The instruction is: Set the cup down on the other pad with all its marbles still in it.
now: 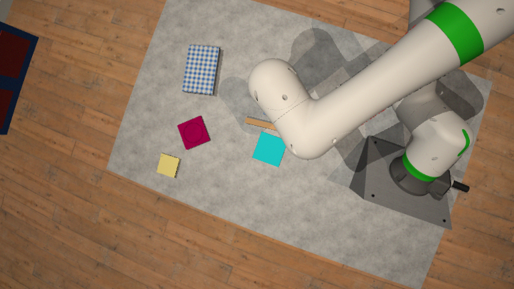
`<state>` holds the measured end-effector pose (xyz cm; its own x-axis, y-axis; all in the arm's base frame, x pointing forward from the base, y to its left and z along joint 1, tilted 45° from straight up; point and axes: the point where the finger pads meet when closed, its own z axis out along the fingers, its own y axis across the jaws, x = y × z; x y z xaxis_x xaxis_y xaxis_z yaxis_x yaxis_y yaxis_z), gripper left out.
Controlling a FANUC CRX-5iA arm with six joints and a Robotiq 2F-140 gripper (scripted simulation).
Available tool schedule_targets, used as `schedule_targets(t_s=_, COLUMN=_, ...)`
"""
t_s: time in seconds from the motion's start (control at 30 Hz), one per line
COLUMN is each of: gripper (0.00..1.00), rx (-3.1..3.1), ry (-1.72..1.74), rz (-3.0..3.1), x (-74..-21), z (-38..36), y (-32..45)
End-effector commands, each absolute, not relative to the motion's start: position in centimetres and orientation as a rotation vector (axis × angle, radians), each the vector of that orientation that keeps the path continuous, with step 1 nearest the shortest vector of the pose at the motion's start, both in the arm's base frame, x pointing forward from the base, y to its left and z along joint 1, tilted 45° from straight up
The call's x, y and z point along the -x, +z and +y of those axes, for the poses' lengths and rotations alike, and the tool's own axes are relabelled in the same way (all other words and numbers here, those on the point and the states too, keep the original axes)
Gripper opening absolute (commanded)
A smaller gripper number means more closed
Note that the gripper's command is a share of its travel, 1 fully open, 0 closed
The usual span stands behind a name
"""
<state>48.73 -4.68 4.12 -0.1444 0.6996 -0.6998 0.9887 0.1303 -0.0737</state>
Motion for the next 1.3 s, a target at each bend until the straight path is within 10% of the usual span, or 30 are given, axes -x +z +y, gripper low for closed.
schedule_targets(t_s=0.0, gripper=0.49, rx=-1.621, ry=-0.745, rz=1.906, x=-48.7, z=-4.4, y=3.9)
schedule_targets(t_s=1.27, gripper=0.49, rx=-1.621, ry=-0.745, rz=1.906, x=-46.6, z=5.2, y=-5.7)
